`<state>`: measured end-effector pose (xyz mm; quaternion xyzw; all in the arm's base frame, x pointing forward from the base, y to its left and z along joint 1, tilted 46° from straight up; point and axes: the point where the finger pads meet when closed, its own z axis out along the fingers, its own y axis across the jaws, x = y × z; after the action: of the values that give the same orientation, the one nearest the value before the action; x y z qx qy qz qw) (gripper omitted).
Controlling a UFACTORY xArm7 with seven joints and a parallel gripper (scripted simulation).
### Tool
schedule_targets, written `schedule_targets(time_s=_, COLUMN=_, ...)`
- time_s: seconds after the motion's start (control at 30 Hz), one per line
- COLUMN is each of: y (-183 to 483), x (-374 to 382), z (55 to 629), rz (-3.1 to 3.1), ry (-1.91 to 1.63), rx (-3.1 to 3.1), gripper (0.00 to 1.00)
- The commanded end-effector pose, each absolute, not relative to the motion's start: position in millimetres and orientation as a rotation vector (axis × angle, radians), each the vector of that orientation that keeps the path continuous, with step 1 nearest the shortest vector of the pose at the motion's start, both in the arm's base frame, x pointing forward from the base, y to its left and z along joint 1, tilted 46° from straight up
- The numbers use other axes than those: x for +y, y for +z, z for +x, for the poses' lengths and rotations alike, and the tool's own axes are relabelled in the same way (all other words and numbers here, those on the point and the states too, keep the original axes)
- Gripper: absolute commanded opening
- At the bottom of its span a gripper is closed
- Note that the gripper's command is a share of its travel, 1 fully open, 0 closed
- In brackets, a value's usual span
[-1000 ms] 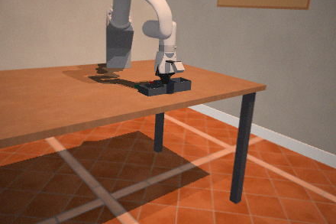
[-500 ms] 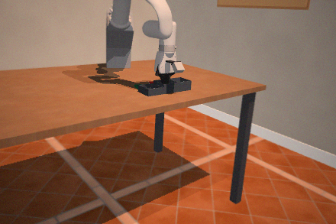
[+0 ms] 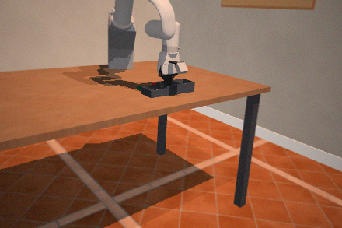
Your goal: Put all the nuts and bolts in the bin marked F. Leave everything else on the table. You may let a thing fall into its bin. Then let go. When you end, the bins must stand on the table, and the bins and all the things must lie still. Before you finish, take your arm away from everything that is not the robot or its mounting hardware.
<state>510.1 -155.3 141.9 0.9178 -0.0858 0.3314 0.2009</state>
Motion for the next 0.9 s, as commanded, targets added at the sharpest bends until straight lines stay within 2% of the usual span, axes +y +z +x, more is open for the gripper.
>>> schedule_targets(time_s=0.0, y=145, x=-153, z=509, rz=2.564, ry=0.929, rx=-0.239, gripper=0.07)
schedule_targets(time_s=0.87, y=181, x=-132, z=480, rz=2.564, ry=0.930, rx=-0.239, gripper=0.07)
